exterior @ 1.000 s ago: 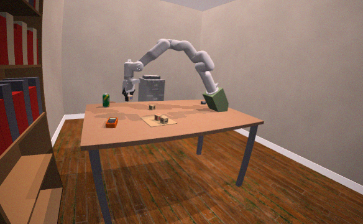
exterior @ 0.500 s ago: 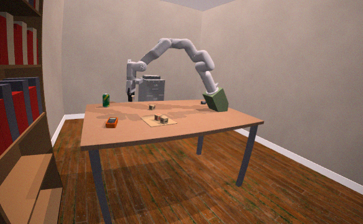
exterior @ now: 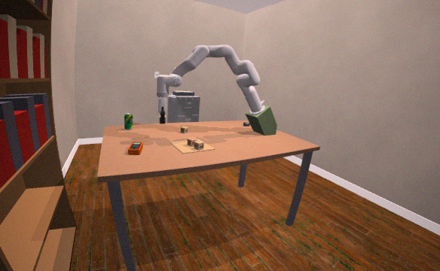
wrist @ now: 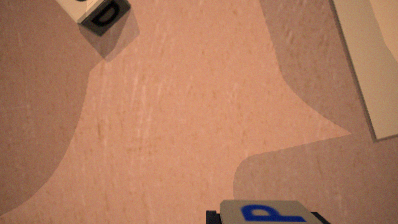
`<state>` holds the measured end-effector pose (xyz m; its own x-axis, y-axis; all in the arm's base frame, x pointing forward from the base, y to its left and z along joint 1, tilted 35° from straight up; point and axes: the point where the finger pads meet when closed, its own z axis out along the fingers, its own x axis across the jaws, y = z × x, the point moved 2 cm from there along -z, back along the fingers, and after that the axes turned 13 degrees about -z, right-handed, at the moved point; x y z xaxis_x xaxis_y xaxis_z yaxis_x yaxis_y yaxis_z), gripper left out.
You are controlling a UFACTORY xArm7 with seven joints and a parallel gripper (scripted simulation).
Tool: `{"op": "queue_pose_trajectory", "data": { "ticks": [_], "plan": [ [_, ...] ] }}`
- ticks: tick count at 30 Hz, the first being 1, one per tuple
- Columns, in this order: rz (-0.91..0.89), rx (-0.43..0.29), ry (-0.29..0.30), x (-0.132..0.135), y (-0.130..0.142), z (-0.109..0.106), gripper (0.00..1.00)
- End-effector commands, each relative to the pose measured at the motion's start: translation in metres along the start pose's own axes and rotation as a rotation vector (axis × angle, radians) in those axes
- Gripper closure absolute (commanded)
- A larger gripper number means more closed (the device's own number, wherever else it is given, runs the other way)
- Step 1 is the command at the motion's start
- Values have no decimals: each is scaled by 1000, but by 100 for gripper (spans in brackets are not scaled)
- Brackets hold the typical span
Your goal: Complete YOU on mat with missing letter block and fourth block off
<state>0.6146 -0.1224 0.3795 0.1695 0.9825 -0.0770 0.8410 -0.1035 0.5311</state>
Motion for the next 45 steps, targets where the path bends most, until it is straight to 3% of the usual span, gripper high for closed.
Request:
{"op": "queue_pose_trajectory", "data": {
  "ticks": [1,45],
  "plan": [
    [-138,-10,2,7,-5,-2,59],
    [-1300,-48,6,82,-66,-5,59]
  ]
}}
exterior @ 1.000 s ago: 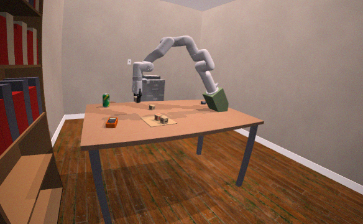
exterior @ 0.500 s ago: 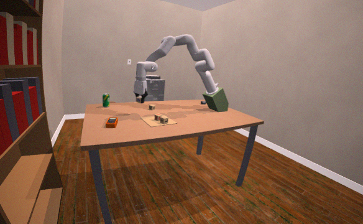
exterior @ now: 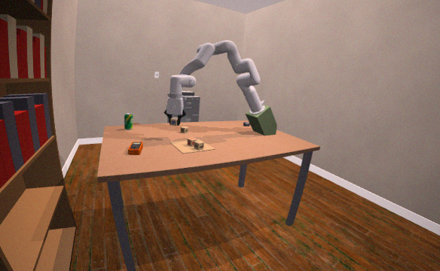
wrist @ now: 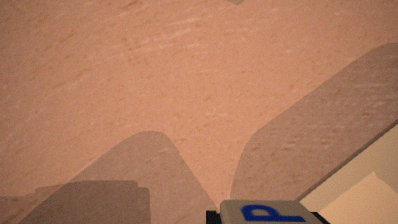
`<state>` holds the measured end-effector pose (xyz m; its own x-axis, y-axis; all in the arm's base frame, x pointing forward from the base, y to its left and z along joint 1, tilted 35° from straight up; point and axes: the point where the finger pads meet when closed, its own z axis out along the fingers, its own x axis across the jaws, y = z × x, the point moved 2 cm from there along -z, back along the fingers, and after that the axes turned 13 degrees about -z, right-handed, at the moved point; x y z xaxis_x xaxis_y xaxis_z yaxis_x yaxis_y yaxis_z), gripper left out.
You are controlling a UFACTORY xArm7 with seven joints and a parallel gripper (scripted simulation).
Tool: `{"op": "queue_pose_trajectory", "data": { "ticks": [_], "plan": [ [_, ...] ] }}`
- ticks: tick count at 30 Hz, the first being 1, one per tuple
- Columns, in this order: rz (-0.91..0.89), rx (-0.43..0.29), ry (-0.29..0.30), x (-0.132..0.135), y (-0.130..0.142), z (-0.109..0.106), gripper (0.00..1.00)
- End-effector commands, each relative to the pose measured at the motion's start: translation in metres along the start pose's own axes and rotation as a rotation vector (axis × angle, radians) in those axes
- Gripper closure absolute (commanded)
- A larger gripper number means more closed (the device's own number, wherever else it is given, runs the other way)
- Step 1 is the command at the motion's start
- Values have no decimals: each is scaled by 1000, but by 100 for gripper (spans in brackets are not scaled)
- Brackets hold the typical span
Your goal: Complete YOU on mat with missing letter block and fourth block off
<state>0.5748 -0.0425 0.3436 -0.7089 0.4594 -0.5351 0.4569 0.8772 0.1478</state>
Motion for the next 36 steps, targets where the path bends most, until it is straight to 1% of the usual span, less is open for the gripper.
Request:
{"op": "queue_pose_trajectory", "data": {
  "ticks": [1,3,4,18,20,22,27,31,36],
  "plan": [
    [-138,-17,-3,9,6,-2,59],
    [-138,-17,-3,9,6,-2,59],
    [-216,-22,-5,16,9,-2,59],
    [-581,-50,-16,47,25,-4,59],
    [-581,-50,-16,47,25,-4,59],
    [-674,-58,-20,55,29,-5,59],
    [-795,-69,-27,66,34,-5,59],
    [-851,-74,-31,71,37,-6,59],
    [-860,-75,-31,72,37,-6,59]
  ]
}}
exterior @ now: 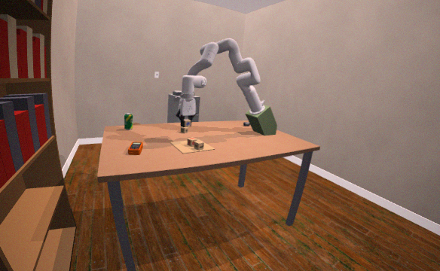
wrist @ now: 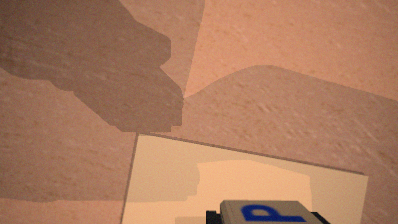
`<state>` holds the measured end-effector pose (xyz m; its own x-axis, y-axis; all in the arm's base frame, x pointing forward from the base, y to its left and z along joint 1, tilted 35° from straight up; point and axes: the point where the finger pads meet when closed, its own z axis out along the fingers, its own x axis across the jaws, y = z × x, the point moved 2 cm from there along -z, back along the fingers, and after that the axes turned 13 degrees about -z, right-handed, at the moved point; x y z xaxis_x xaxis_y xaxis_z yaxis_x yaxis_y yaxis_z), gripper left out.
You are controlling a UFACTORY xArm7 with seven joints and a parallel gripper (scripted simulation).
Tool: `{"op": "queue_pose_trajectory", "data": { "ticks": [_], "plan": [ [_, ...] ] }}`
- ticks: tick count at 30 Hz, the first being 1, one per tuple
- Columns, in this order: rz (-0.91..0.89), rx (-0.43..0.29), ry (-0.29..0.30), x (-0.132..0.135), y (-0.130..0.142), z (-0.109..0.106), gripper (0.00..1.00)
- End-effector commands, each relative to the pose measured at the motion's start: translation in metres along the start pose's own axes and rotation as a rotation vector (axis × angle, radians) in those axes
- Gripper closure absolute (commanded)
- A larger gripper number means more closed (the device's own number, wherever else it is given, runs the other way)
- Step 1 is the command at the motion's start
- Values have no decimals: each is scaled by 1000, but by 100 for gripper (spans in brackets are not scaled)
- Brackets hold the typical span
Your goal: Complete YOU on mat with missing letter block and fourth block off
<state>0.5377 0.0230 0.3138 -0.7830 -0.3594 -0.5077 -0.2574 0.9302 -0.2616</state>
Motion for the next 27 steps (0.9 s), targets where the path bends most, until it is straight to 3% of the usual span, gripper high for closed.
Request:
{"op": "queue_pose_trajectory", "data": {
  "ticks": [1,18,27],
  "plan": [
    [-13,-3,-6,-1,1,-2,59],
    [-12,-4,-5,-1,1,3,59],
    [-12,-4,-5,-1,2,39,59]
  ]
}}
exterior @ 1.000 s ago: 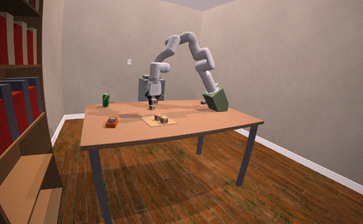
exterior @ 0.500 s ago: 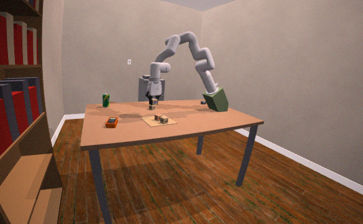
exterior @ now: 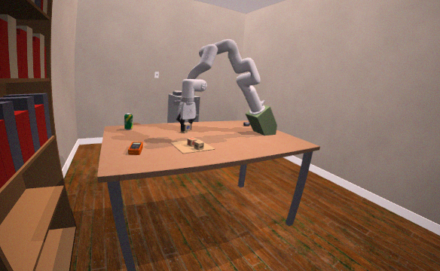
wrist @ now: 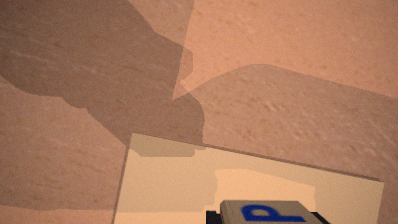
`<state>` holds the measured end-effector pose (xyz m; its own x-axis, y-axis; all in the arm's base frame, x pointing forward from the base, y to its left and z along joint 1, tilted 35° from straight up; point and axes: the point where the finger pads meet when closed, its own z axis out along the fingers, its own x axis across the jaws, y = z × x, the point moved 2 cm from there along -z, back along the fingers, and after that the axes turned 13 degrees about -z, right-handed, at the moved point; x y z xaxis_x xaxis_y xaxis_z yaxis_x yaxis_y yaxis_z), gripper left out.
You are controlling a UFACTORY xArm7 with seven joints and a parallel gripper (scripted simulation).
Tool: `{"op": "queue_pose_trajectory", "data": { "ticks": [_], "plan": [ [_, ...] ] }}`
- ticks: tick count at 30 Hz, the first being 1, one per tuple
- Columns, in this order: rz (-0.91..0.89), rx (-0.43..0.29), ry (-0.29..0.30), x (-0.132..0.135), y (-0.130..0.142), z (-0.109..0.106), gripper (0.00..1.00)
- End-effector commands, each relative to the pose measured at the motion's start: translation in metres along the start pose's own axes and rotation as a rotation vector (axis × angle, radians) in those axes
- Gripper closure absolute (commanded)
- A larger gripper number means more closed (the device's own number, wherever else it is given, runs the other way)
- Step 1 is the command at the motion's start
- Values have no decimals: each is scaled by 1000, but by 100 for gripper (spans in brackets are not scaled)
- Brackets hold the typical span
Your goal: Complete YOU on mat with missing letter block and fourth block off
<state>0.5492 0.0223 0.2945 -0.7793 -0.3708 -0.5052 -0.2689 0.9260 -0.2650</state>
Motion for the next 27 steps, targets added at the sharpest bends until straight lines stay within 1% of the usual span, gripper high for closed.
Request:
{"op": "queue_pose_trajectory", "data": {
  "ticks": [1,6,8,15,20,27],
  "plan": [
    [0,0,-4,-2,0,22,59],
    [0,0,-4,-2,0,44,59],
    [0,0,-4,-2,0,44,59],
    [0,0,-4,-2,1,65,59],
    [0,0,-4,-1,1,71,59],
    [0,0,-4,-1,1,71,59]
  ]
}}
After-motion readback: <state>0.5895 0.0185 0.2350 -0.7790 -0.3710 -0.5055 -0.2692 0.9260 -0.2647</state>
